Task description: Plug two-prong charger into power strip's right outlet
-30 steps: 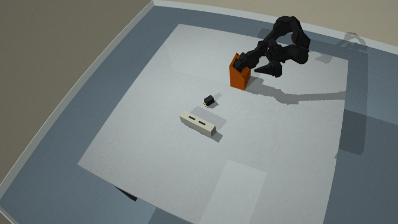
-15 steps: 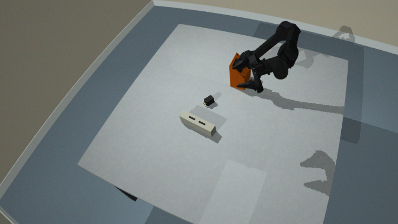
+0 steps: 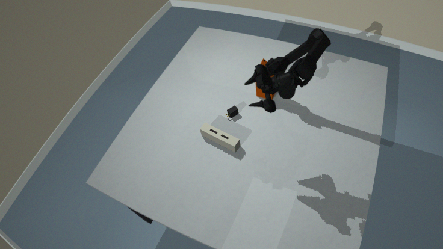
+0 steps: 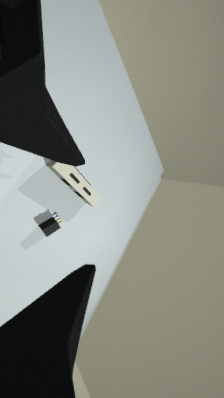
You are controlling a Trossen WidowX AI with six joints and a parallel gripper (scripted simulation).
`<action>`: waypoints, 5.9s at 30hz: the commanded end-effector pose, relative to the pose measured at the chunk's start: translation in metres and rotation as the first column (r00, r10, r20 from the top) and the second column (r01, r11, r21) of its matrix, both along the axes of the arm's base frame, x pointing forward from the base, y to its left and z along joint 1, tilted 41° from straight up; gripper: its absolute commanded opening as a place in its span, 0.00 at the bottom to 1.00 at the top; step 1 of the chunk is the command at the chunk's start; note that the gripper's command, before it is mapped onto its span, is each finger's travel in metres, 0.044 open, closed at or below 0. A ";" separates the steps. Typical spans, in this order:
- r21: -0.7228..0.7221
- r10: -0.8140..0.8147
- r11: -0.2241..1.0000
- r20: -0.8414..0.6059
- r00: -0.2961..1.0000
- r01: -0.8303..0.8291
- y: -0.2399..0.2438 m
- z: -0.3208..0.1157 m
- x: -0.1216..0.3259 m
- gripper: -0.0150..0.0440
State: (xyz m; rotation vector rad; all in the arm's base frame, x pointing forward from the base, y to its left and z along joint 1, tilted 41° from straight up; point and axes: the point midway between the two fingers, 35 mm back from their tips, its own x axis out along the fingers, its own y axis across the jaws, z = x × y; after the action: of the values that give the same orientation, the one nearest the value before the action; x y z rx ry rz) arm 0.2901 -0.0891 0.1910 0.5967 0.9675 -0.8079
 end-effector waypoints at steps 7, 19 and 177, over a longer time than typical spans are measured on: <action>0.102 0.109 0.990 -0.143 0.984 -0.095 -0.005 -0.052 0.005 1.00; 0.271 0.242 0.946 -0.235 0.942 -0.176 -0.004 -0.104 0.000 1.00; 0.762 0.708 0.346 0.171 0.685 -0.548 0.045 -0.314 -0.055 0.25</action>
State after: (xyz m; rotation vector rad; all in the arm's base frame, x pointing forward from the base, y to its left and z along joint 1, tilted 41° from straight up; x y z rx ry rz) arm 0.2296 -0.0483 -0.1166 0.8264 1.6255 0.3133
